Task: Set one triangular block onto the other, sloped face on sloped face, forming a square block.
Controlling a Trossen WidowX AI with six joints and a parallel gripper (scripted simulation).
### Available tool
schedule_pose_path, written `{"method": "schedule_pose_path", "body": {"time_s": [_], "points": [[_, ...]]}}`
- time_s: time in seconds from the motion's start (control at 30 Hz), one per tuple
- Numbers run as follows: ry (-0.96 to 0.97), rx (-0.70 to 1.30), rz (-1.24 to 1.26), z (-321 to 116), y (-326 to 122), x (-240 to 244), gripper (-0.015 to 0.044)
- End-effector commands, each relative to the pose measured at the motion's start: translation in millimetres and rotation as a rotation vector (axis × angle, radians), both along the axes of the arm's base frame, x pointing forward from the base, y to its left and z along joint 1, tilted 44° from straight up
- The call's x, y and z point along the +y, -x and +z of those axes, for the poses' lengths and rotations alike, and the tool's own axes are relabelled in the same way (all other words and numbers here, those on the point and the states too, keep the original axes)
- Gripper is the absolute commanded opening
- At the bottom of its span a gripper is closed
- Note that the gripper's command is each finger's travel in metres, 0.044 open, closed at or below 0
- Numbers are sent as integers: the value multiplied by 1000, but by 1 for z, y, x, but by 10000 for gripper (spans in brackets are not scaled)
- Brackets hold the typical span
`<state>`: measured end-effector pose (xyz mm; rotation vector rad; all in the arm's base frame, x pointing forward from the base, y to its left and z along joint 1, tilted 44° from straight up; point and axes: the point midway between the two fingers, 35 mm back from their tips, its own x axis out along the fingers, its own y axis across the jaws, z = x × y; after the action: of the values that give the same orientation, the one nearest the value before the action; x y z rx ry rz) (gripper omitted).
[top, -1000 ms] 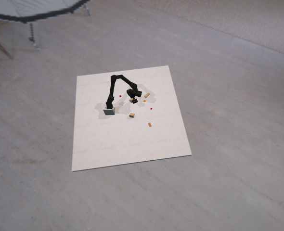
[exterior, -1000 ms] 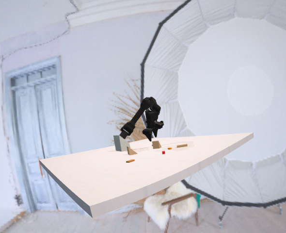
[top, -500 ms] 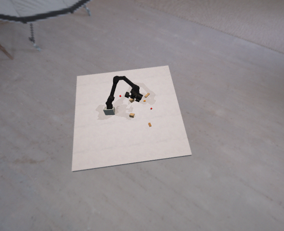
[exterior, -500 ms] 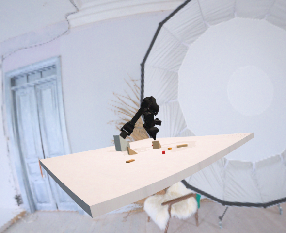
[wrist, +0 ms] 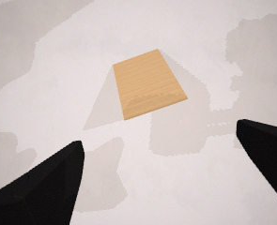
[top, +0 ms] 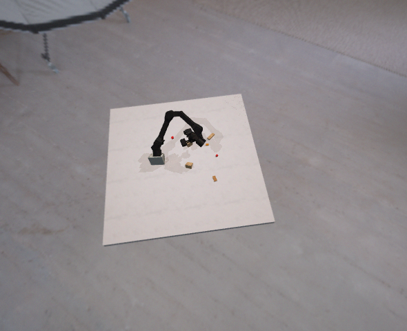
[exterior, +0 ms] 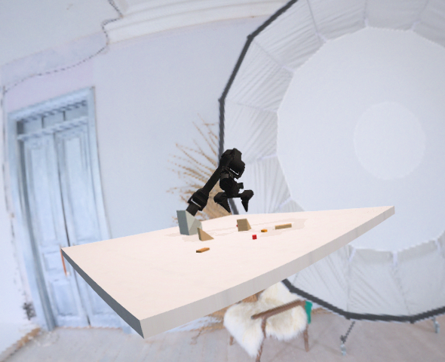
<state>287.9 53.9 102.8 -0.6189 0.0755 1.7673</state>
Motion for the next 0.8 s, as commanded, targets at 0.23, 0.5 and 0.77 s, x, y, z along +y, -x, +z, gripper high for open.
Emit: {"method": "schedule_pose_path", "body": {"time_s": [0.23, 0.5, 0.77], "points": [[-33, -109, 37, 3, -5, -4, 440], [-32, -115, 48, -3, -5, 8, 440], [-33, -122, 59, -9, -4, 19, 440]]}}
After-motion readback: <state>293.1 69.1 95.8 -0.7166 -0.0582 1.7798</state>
